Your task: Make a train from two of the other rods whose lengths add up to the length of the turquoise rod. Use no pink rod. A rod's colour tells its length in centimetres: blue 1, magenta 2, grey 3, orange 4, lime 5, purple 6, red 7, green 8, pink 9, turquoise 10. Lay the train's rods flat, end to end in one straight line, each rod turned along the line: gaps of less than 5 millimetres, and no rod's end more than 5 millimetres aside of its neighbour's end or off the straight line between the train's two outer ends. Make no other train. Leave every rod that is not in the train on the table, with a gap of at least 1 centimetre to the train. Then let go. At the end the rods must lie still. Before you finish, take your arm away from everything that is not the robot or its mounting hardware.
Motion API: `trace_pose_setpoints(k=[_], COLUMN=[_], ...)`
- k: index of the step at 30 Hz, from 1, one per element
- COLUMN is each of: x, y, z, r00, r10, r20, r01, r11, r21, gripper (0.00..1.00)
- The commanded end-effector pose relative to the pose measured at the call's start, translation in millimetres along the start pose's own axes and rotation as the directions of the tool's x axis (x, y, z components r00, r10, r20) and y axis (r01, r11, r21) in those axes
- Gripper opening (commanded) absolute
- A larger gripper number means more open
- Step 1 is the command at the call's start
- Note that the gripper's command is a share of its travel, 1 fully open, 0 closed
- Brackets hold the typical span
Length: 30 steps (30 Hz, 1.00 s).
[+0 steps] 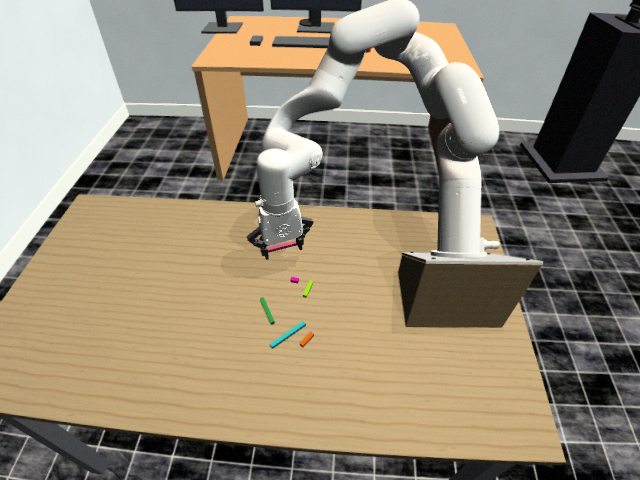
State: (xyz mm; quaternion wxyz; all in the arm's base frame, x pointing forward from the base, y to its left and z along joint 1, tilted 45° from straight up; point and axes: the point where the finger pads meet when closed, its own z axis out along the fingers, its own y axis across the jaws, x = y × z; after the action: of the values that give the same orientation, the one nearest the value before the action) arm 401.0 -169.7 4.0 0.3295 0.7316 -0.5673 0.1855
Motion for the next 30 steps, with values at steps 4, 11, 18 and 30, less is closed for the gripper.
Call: trace_pose_setpoints(k=[4,11,18,30], x=[64,105,105,105], y=[-1,5,5,5], z=[-1,-1,-1,-1], r00=[0.961,0.901,0.901,0.901], r10=[0.275,0.434,0.434,0.434], r20=[-0.001,-0.005,-0.005,-0.005], r01=[-0.275,-0.434,-0.434,-0.434], r11=[0.961,0.901,0.901,0.901], r21=[0.006,0.006,0.006,0.006], gripper=[1.0,1.0,1.0,1.0])
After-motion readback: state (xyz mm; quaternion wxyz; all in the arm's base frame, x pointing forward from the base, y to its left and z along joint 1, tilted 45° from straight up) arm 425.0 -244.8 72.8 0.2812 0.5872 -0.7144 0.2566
